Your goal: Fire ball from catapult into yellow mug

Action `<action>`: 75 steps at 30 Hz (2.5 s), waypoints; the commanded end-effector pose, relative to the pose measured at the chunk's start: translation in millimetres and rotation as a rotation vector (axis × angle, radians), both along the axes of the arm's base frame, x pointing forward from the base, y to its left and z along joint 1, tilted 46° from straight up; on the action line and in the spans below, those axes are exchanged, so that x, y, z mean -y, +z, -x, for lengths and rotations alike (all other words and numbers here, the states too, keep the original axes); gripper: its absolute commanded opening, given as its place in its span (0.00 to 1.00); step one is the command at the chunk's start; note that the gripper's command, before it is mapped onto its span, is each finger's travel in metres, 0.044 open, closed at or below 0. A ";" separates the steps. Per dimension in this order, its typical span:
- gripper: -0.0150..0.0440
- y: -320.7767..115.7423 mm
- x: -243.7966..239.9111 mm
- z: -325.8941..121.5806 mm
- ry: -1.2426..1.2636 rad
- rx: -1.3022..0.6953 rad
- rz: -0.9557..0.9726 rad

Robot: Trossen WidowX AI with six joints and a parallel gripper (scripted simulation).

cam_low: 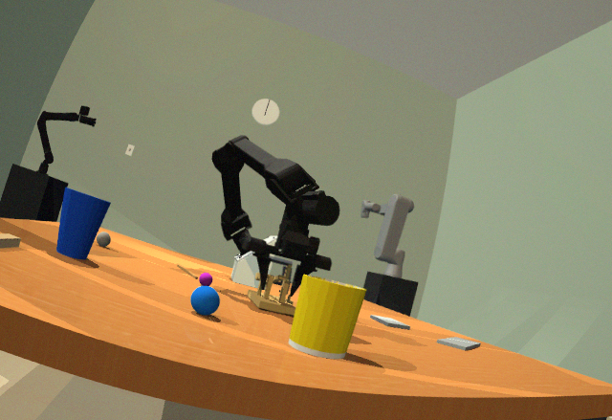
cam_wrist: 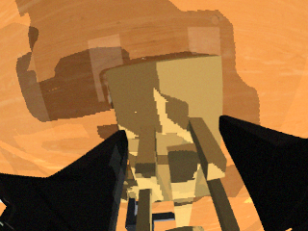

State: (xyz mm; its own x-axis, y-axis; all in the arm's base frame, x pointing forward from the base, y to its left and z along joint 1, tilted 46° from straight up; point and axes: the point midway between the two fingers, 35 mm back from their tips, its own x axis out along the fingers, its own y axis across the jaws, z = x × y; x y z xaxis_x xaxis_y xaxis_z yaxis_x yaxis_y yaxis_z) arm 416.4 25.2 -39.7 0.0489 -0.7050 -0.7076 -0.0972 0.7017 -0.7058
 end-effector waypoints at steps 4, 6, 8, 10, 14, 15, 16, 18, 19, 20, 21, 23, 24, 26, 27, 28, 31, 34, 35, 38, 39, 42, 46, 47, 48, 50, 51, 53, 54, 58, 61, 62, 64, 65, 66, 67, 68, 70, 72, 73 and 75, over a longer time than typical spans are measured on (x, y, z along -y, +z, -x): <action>1.00 33.7 -36.1 -0.9 -0.001 0.000 -0.004; 1.00 54.9 -56.9 2.1 -0.001 -0.001 -0.005; 1.00 68.3 -69.1 5.4 -0.001 -0.001 -0.004; 1.00 70.0 -70.6 5.8 -0.001 -0.001 -0.003; 1.00 58.8 -62.5 0.9 0.013 0.010 -0.005; 1.00 58.8 -62.5 0.9 0.013 0.010 -0.005; 1.00 60.4 -63.4 2.3 0.011 0.009 -0.003; 1.00 66.3 -66.5 7.3 0.004 0.004 0.002; 1.00 64.9 -65.1 7.0 0.004 0.004 0.002; 1.00 60.7 -61.2 6.3 0.004 0.004 0.001; 1.00 53.9 -54.5 5.4 0.004 0.004 0.001; 1.00 38.5 -38.7 4.5 0.004 0.004 0.002; 1.00 34.5 -34.5 4.6 0.004 0.004 0.003; 1.00 33.2 -33.1 4.6 0.004 0.004 0.003; 1.00 33.2 -33.1 4.6 0.004 0.004 0.003; 1.00 33.2 -33.1 4.6 0.004 0.004 0.003; 1.00 32.5 -32.4 4.5 0.004 0.004 0.003; 1.00 29.4 -29.5 4.0 0.004 0.004 0.003; 1.00 28.3 -28.4 3.8 0.004 0.004 0.003; 1.00 24.7 -24.9 3.3 0.004 0.004 0.003; 1.00 23.6 -23.8 3.1 0.004 0.004 0.003; 1.00 20.1 -20.4 2.7 0.004 0.004 0.003; 1.00 15.5 -15.7 2.3 0.004 0.004 0.003; 1.00 14.4 -14.6 2.2 0.004 0.004 0.003; 1.00 13.2 -13.4 2.1 0.004 0.004 0.003; 1.00 11.0 -11.1 1.9 0.004 0.004 0.003; 1.00 9.8 -9.9 1.9 0.004 0.004 0.003; 1.00 7.6 -7.6 1.8 0.004 0.004 0.003; 1.00 6.5 -6.4 1.7 0.004 0.004 0.004; 1.00 2.0 -1.7 1.6 0.004 0.004 0.004; 1.00 -1.3 1.8 1.7 0.004 0.005 0.004; 1.00 -2.3 3.0 1.7 0.004 0.005 0.005; 1.00 -3.7 4.5 1.7 0.004 0.005 0.005; 1.00 -3.9 4.7 1.7 0.004 0.005 0.005; 1.00 -3.9 4.7 1.7 0.004 0.005 0.005; 1.00 -3.9 4.7 1.7 0.004 0.005 0.005; 0.96 -1.6 1.8 1.3 0.001 0.007 -0.001; 0.87 -1.6 1.8 1.3 0.001 0.007 -0.001; 0.78 -1.6 1.8 1.3 0.001 0.007 -0.001; 0.73 -1.6 1.8 1.3 0.001 0.007 -0.001; 0.64 -1.6 1.8 1.3 0.001 0.007 -0.001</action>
